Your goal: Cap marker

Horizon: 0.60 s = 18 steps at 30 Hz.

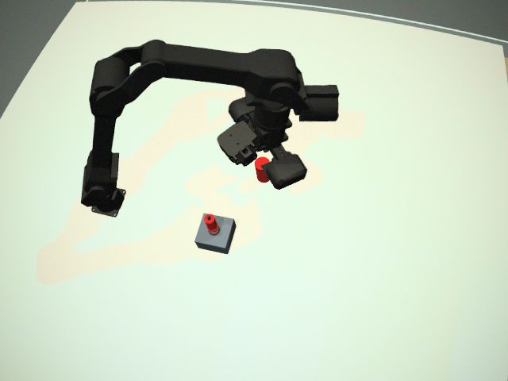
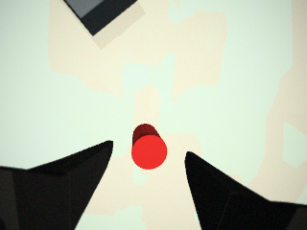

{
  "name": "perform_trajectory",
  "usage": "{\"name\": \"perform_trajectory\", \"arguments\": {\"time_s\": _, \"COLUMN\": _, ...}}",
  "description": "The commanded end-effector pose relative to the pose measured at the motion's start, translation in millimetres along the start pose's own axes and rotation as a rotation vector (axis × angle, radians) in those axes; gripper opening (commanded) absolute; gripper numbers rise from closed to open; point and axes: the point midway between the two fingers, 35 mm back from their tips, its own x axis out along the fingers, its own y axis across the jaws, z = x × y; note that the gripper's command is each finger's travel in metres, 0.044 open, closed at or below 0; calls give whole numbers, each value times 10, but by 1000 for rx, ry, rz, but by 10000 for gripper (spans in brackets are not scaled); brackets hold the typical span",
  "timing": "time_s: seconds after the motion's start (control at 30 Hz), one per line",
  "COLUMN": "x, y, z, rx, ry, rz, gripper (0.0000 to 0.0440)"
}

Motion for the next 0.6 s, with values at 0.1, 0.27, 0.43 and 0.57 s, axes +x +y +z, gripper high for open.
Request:
{"name": "perform_trajectory", "arguments": {"time_s": 0.1, "x": 170, "y": -17, "z": -8, "rx": -29, "ry": -15, "rz": -13, "gripper": 275}}
{"name": "perform_trajectory", "arguments": {"time_s": 0.27, "x": 276, "y": -16, "z": -8, "rx": -50, "ry": -24, "rz": -9, "gripper": 263}}
{"name": "perform_trajectory", "arguments": {"time_s": 0.43, "x": 343, "y": -13, "z": 1, "rx": -68, "ry": -30, "rz": 3, "gripper": 231}}
{"name": "perform_trajectory", "arguments": {"time_s": 0.57, "x": 316, "y": -5, "z": 6, "rx": -79, "ry": -24, "rz": 22, "gripper": 137}}
